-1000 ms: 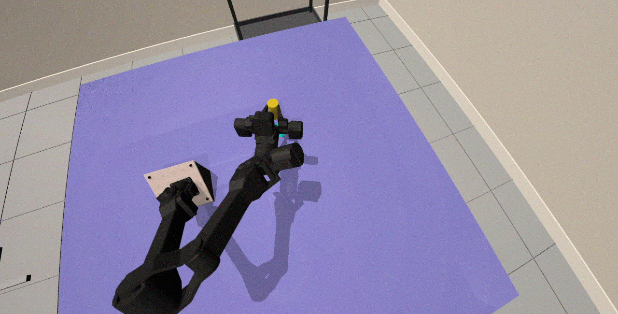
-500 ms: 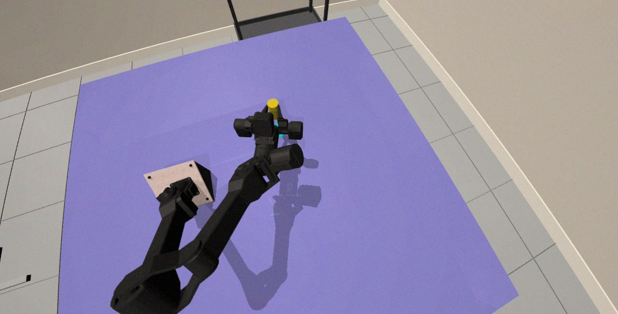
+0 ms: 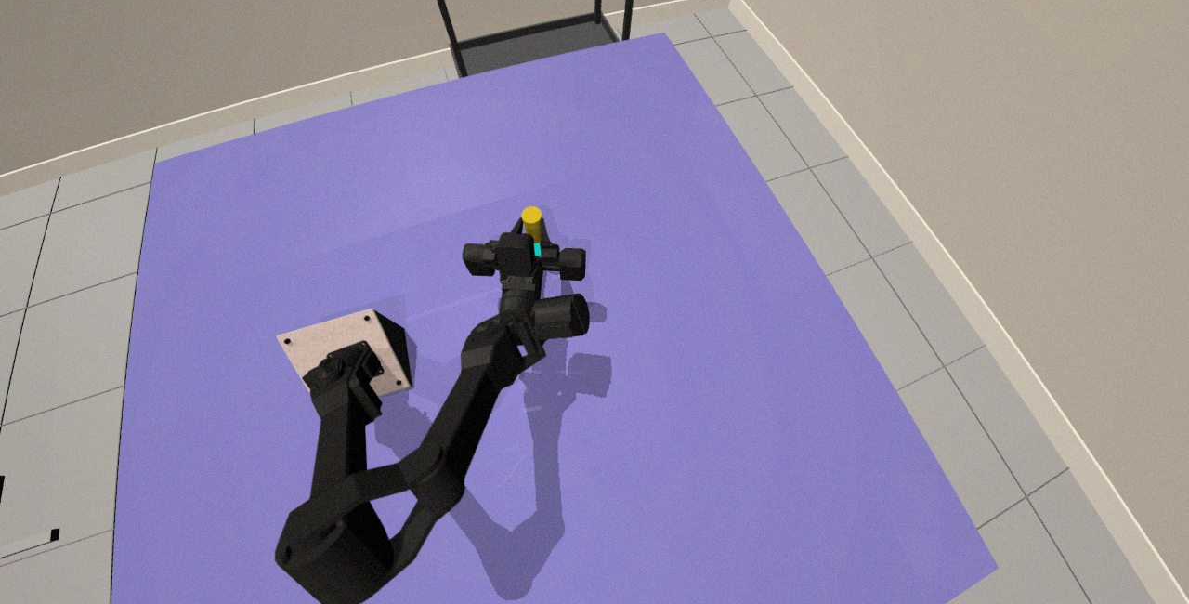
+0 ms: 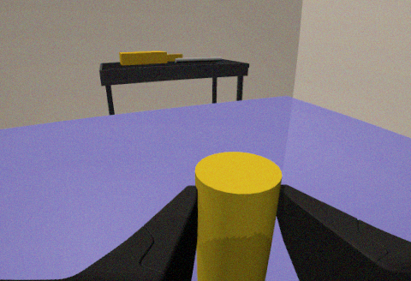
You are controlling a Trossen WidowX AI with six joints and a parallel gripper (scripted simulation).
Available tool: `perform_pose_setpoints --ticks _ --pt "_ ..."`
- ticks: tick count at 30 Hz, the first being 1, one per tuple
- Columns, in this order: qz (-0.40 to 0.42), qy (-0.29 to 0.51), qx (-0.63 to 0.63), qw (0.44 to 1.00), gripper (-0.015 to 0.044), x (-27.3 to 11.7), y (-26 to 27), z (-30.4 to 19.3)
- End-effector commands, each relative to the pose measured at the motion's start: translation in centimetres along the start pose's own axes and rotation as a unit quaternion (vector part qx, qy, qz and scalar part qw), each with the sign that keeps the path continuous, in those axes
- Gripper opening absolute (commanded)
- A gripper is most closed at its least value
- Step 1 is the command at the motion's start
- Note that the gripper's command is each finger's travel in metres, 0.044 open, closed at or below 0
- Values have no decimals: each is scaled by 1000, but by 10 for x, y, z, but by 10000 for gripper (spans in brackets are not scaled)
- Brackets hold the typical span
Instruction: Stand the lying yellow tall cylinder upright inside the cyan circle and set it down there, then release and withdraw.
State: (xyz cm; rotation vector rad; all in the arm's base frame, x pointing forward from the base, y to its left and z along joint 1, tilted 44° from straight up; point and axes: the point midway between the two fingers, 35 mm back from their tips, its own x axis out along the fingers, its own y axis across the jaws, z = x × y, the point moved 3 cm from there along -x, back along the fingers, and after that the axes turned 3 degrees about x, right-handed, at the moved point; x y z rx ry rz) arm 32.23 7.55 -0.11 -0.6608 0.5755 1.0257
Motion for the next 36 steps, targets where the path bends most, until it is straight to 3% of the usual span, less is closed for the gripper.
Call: perform_pose_setpoints --ticks 1,13,24,35,36 --pt "2 -4 -2 1000 105 2 1 -22" --pt "0 2 3 1000 105 6 1 -57" --pt "0 2 3 1000 105 6 1 -58" --pt "0 2 3 1000 394 6 1 -58" --pt "0 2 3 1000 400 6 1 -58"
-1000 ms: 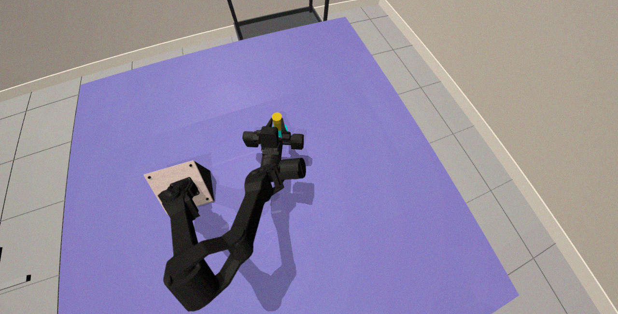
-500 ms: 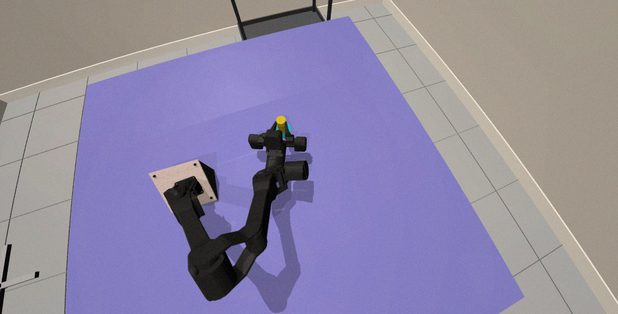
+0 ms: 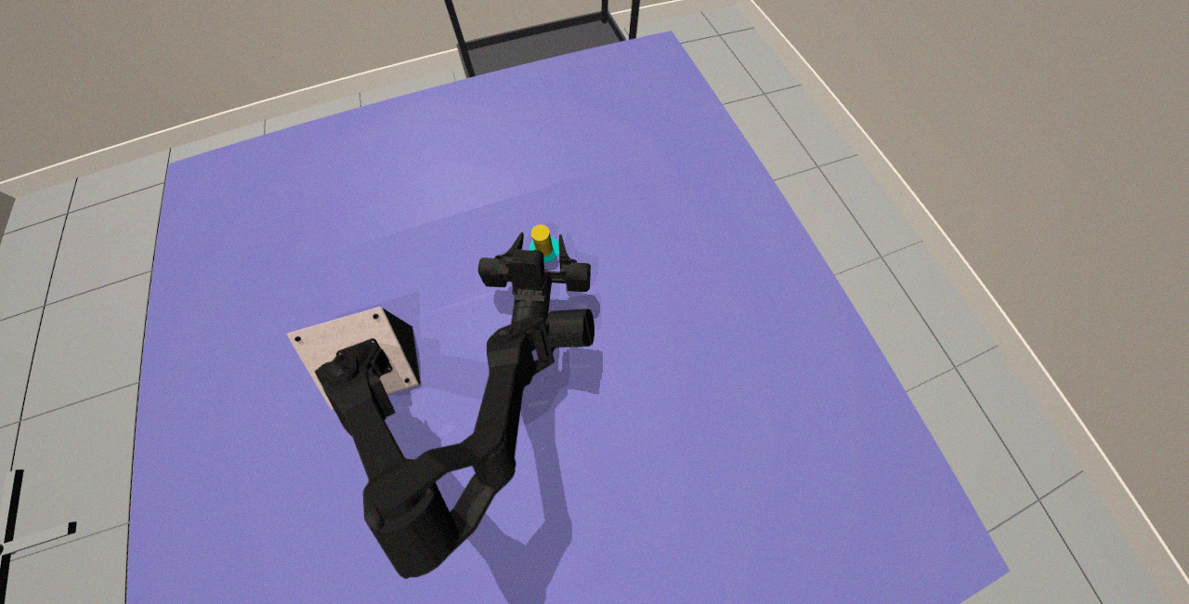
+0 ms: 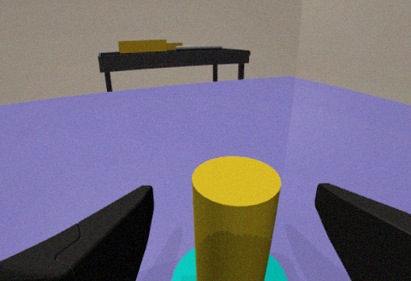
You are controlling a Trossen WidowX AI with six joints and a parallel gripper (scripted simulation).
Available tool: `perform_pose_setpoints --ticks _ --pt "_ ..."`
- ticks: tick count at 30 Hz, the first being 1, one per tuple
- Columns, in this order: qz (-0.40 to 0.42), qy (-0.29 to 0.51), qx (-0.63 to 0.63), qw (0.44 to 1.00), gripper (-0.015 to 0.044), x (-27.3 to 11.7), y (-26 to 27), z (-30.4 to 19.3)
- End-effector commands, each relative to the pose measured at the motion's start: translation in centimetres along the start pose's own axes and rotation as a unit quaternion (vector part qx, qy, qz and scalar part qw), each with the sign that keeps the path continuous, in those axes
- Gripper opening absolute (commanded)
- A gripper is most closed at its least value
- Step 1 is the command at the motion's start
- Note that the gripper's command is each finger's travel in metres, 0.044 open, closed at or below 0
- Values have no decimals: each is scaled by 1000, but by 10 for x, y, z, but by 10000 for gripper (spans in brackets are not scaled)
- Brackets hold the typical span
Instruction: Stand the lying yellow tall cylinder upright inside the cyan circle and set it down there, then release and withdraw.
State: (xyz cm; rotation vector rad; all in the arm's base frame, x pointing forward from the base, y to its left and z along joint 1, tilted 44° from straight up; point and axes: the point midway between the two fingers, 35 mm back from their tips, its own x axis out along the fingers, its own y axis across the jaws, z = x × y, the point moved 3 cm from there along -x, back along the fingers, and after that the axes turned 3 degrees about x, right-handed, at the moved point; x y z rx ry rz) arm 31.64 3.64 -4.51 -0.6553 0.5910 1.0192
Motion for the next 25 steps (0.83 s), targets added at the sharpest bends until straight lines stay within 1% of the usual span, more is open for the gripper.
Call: perform_pose_setpoints --ticks 1,5,16,21,25 --pt "0 -3 -3 1000 400 0 0 1" --pt "0 -3 -4 1000 400 0 -1 6" --pt "0 -12 -7 1000 400 -11 5 88" --pt "1 -10 -6 1000 400 -10 5 89" --pt "23 46 26 998 400 5 0 91"
